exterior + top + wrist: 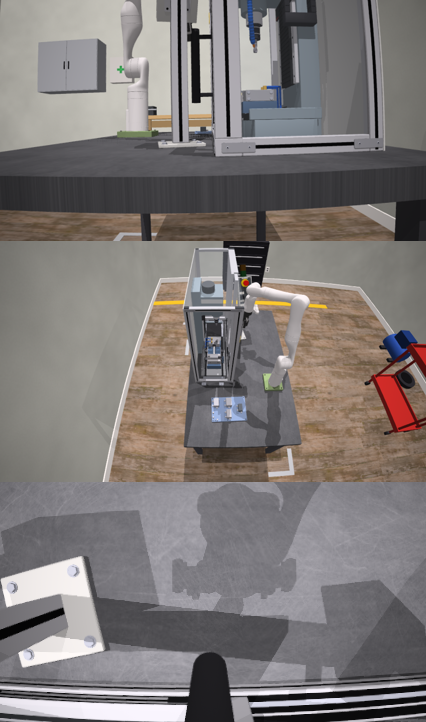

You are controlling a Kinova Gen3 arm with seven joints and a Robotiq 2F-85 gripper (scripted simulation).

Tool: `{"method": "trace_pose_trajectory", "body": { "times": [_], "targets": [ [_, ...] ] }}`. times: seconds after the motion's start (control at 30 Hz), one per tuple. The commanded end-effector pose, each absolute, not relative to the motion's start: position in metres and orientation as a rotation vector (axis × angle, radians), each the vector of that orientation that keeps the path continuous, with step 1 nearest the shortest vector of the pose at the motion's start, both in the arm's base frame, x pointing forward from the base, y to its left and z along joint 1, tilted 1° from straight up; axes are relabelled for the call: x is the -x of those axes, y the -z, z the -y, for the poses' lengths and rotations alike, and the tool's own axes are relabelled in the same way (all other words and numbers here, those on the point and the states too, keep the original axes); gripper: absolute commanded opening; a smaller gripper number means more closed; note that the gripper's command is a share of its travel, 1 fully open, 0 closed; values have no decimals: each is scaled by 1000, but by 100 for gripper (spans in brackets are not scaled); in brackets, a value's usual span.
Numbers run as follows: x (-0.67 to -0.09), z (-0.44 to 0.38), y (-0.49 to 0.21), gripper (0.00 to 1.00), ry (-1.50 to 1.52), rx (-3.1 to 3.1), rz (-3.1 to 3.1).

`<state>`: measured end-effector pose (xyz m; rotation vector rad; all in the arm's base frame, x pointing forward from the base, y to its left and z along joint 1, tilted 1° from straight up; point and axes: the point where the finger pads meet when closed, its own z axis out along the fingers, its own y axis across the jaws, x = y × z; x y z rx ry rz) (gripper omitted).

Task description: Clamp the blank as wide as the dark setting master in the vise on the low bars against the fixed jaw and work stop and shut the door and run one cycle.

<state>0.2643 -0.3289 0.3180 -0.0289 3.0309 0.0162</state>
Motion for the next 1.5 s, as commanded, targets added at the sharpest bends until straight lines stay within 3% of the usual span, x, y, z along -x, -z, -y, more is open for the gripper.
{"method": "trace_pose_trajectory", "body": {
  "times": [0.0, 0.77, 0.8, 1.47],
  "targets": [
    [-265, 329, -319, 80, -14, 28, -3031],
    [-282, 329, -319, 80, -14, 28, -3031],
    [-282, 329, -319, 39, -14, 28, -3031],
    [-282, 329, -319, 39, -14, 28, -3031]
  ]
}}
